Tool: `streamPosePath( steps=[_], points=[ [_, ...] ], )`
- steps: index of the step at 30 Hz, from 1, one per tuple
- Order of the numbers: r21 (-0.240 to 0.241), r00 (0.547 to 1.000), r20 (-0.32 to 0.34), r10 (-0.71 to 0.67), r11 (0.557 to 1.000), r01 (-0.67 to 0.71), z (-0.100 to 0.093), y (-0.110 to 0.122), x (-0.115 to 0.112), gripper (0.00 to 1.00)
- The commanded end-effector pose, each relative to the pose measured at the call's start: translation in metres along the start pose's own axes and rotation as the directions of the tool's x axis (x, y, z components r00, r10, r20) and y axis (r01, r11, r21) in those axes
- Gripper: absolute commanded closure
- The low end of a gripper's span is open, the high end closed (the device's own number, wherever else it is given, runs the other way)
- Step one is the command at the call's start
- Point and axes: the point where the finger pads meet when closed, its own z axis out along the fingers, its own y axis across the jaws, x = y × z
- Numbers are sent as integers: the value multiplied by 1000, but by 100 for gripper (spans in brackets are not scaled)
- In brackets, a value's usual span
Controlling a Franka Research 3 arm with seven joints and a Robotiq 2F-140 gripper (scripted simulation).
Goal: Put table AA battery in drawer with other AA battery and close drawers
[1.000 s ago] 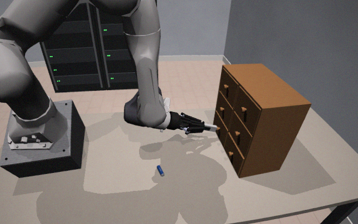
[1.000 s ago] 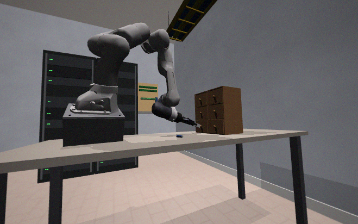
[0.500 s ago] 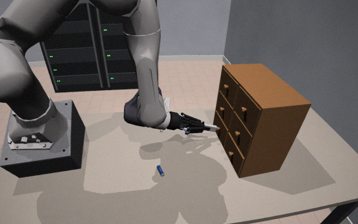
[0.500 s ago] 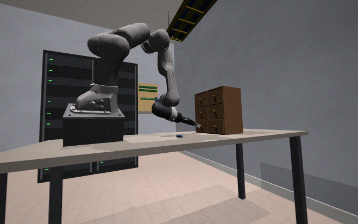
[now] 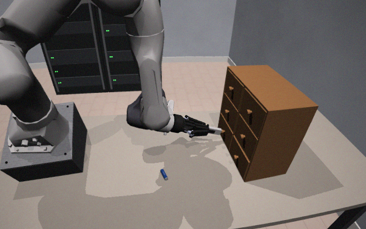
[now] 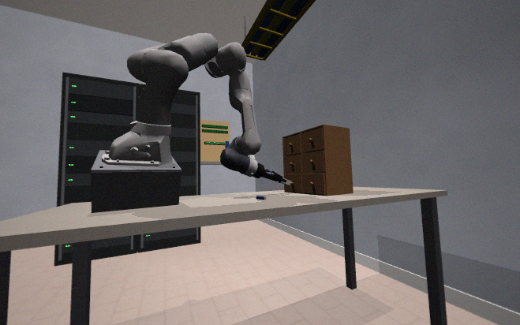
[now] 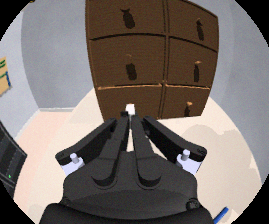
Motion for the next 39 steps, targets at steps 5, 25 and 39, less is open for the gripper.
streamPosePath(
  steps=[5,25,39],
  points=[
    [2,1000,4,1,1000,-1,0,0,-2,100],
    [2,1000,4,1,1000,-1,-6,0,-4,100],
    [2,1000,4,1,1000,-1,-47,0,-18,100]
  ],
)
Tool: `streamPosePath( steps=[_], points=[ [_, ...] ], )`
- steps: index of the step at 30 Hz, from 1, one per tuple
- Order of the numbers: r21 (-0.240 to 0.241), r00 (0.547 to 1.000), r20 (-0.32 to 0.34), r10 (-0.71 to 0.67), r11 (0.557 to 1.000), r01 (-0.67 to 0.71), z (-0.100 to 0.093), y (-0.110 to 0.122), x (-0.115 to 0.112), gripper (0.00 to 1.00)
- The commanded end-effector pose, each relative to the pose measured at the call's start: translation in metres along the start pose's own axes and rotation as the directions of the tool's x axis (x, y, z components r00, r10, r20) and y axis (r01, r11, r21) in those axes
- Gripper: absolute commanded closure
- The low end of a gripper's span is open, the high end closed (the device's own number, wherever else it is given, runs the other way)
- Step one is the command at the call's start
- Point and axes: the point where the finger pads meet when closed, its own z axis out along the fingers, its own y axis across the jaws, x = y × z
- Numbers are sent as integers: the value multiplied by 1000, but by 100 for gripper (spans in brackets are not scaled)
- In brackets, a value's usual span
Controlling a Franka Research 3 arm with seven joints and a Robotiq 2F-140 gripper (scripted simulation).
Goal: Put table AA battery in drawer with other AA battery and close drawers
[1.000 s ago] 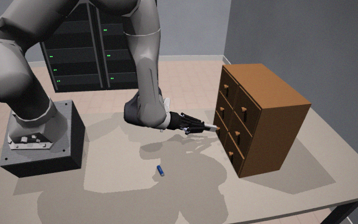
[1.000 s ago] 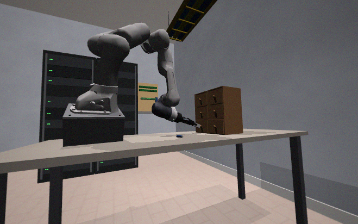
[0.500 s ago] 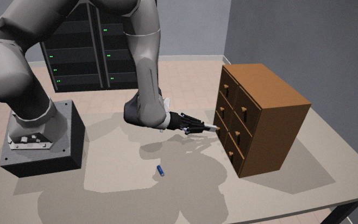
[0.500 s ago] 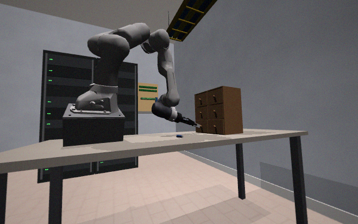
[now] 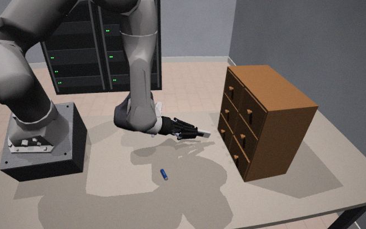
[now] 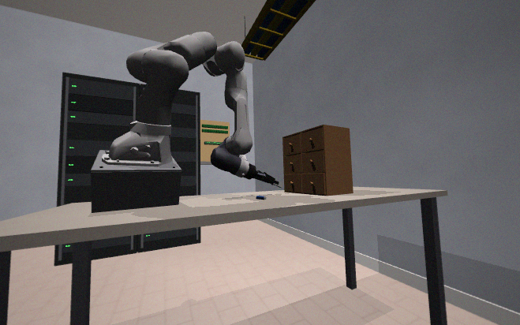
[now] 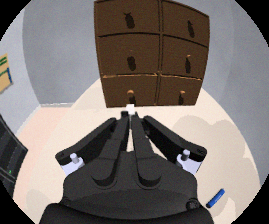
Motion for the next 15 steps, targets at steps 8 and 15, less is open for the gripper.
streamPosePath(
  steps=[8,15],
  points=[
    [-3,1000,-25,15,1000,-15,-14,0,18,100],
    [-3,1000,-25,15,1000,-15,-68,0,66,100]
  ],
)
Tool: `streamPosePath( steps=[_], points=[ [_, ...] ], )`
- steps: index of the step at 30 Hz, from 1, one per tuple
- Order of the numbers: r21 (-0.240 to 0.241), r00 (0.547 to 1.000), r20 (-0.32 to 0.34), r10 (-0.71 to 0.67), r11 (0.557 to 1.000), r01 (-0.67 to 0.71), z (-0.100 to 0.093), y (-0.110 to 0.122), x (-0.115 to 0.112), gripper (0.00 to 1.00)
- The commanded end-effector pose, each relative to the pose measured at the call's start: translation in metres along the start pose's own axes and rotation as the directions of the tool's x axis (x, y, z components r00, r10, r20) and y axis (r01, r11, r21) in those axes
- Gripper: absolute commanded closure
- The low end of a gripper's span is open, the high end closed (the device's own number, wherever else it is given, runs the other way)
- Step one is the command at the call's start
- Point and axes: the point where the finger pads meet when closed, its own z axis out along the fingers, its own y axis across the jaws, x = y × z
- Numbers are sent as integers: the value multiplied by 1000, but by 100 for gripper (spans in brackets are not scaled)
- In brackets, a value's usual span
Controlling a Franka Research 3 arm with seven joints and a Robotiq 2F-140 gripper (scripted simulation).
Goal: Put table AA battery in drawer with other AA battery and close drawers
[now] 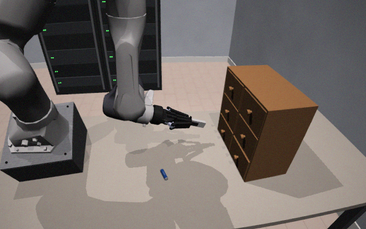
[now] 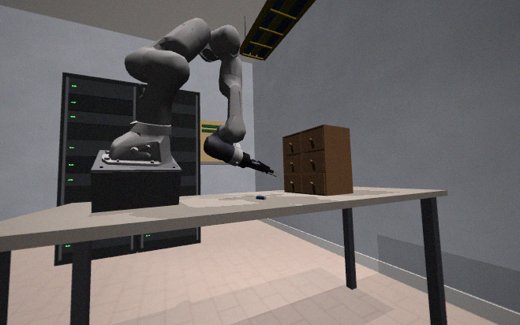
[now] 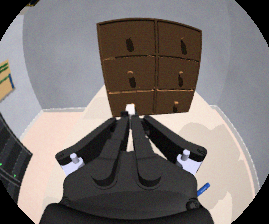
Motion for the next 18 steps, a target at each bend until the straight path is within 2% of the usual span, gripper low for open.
streamPosePath(
  steps=[1,4,13,18],
  points=[
    [-6,1000,-4,-17,1000,17,-25,2,26,100],
    [-6,1000,-4,-17,1000,17,-34,2,34,100],
    [-6,1000,1,-17,1000,17,-36,2,35,100],
    [-7,999,29,-17,1000,17,-39,2,36,100]
  ],
)
